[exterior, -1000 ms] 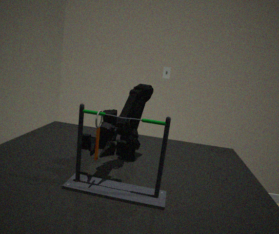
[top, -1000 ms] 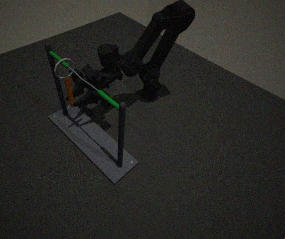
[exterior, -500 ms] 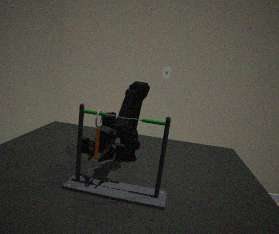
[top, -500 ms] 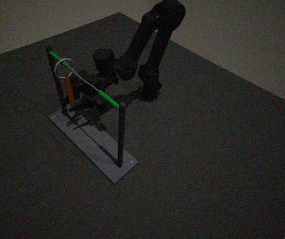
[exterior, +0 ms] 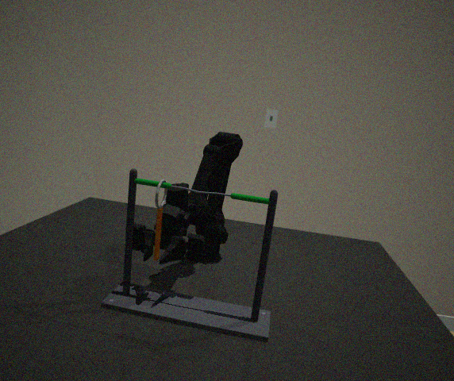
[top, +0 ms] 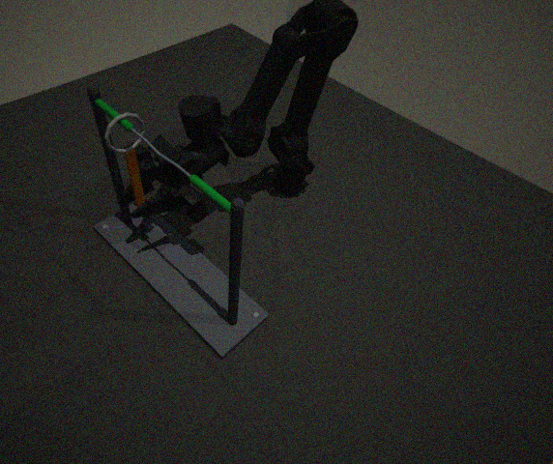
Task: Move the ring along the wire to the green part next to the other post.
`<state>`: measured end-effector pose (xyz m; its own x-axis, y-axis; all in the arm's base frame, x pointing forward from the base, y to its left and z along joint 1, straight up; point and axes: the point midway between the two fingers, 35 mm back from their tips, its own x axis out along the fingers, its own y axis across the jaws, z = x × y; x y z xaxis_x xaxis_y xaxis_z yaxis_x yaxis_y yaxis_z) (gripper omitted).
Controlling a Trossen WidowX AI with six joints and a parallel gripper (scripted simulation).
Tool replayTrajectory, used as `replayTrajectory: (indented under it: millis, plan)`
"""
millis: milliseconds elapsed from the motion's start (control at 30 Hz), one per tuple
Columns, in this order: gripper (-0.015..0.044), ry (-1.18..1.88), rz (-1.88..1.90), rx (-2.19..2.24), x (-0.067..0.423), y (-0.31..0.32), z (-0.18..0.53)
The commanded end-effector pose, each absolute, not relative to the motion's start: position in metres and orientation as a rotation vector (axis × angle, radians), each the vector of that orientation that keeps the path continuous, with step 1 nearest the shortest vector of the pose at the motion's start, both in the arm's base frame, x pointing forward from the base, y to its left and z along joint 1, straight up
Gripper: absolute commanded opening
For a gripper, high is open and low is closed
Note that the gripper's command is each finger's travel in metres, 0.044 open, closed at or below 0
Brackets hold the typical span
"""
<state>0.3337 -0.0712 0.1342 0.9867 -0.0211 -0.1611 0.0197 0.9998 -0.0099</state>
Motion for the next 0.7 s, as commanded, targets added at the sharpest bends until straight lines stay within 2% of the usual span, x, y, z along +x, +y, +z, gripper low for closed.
replayTrajectory:
  millis: [0,133,533,667]
  plan:
    - [0.0160,0.158,-0.025,-0.004,0.3341,-0.0718,0.1351]
    - [0.0160,0.158,-0.025,-0.004,0.3341,-0.0718,0.1351]
    - [-0.0150,0.162,-0.020,-0.008,0.3337,-0.0712,0.1342]
    - [-0.0150,0.162,-0.020,-0.008,0.3337,-0.0712,0.1342]
